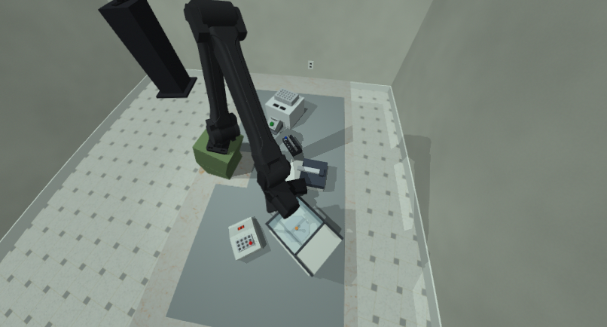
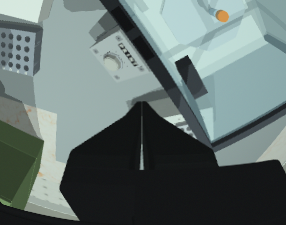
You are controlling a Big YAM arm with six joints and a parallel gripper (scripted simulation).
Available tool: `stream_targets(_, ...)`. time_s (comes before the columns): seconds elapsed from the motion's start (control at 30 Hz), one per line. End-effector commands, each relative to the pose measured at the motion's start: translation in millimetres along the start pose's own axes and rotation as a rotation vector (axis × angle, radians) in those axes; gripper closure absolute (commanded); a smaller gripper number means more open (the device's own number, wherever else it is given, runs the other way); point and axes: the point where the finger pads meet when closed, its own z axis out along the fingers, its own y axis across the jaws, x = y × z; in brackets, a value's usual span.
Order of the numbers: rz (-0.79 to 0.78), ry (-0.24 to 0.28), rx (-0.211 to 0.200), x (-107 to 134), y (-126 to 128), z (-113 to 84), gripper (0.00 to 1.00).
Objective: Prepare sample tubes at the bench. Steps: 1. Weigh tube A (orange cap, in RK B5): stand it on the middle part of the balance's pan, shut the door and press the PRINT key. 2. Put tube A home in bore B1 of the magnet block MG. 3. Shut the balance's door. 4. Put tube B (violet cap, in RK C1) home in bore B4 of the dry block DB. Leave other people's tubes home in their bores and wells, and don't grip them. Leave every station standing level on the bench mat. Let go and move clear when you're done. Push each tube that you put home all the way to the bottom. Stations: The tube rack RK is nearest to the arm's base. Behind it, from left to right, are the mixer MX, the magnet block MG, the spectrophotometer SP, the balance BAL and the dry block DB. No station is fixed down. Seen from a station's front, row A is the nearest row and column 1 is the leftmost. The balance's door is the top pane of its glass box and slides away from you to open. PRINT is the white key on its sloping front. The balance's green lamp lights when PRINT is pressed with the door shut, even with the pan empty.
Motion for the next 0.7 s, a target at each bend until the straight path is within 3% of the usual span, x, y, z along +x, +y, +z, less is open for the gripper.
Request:
stream_targets(0.0,0.157,0.007,-0.004,-1,5,11.2,1.0)
stream_targets(0.17,0.324,0.007,-0.003,6,15,26.0,1.0)
stream_targets(0.23,0.385,-0.009,0.015,2,12,18.9,1.0)
stream_targets(0.27,0.384,-0.037,0.047,-11,-5,7.5,1.0)
stream_targets(0.3,0.434,0.007,-0.003,9,19,32.5,1.0)
stream_targets(0.33,0.468,0.007,-0.003,12,24,39.0,1.0)
stream_targets(0.5,0.567,0.007,-0.002,13,25,40.8,1.0)
stream_targets(0.53,0.591,-0.022,0.024,2,11,30.8,1.0)
stream_targets(0.57,0.634,0.007,-0.002,16,29,47.3,1.0)
stream_targets(0.6,0.668,0.007,-0.002,19,33,53.8,1.0)
stream_targets(0.67,0.734,0.007,-0.002,19,35,55.6,1.0)
